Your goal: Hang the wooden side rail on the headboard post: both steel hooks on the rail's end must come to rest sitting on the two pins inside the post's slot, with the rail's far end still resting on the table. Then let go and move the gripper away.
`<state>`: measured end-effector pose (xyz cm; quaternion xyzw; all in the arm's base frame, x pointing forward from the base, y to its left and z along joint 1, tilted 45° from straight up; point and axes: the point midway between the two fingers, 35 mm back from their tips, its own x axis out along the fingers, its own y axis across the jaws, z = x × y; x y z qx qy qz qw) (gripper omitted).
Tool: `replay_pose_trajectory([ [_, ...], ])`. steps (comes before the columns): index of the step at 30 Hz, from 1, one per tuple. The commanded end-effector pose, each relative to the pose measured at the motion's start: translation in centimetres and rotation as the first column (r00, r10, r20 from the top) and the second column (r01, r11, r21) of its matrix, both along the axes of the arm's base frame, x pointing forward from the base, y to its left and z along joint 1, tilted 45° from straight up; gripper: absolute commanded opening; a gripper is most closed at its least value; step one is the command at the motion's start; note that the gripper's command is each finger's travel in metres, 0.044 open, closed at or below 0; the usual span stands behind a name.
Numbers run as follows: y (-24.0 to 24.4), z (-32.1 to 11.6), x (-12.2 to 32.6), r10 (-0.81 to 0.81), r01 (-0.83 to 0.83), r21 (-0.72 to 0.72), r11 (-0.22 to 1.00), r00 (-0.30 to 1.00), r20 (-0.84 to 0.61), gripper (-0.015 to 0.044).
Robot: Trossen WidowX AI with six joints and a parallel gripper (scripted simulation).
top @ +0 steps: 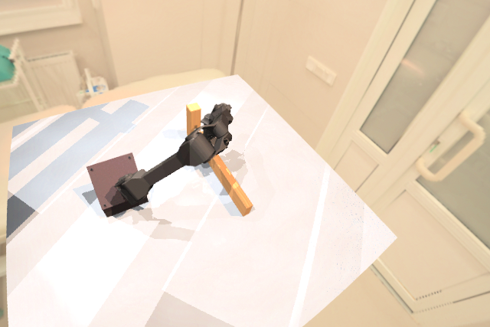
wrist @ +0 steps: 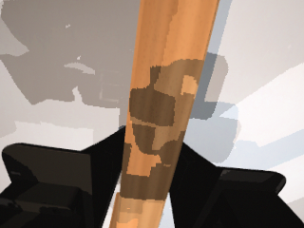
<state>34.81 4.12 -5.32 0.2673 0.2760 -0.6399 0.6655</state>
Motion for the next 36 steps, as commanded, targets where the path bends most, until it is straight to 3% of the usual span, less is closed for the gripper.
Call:
replay_pose_trajectory([
  [1,0.67,0.15,0.24,0.008,-0.008,0.008,1.000,1.000,0.011,0.0000],
  [36,0.99,-0.03,0.49,0.008,-0.008,0.008,1.000,1.000,0.011,0.0000],
])
